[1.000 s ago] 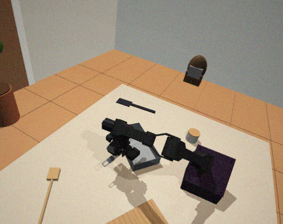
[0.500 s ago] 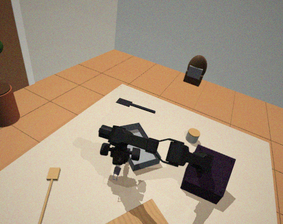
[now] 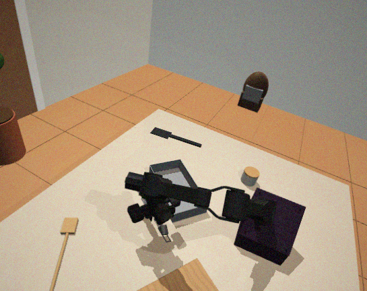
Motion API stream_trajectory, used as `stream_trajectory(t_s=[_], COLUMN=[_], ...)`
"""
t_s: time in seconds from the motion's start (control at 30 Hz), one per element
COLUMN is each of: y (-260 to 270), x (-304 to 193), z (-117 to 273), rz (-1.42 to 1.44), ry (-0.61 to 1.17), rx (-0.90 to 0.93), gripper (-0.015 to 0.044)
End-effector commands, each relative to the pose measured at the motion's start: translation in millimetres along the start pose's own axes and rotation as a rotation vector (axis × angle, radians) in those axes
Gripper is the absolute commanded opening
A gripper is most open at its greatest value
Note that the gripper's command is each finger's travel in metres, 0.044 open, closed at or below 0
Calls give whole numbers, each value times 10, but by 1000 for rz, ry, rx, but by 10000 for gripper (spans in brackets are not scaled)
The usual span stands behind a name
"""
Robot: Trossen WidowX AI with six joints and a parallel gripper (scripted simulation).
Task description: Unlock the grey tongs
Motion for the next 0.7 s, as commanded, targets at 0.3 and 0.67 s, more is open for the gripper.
stream_trajectory(t_s=[0.3,0.67], y=[-90,-105], x=[341,412], z=[22,9], rz=[542,556], ry=[-11,-10], rx=[-23,-20], gripper=[-150,-150])
Point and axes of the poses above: the point midway between the two fingers, 35 mm back from their tips, its own z axis back along the fingers, its own y axis across the jaws, x = y × z, the point moved 6 cm from there along z, back along the fingers, and after that the axes turned 14 degrees about -z, right-handed, at the moved point
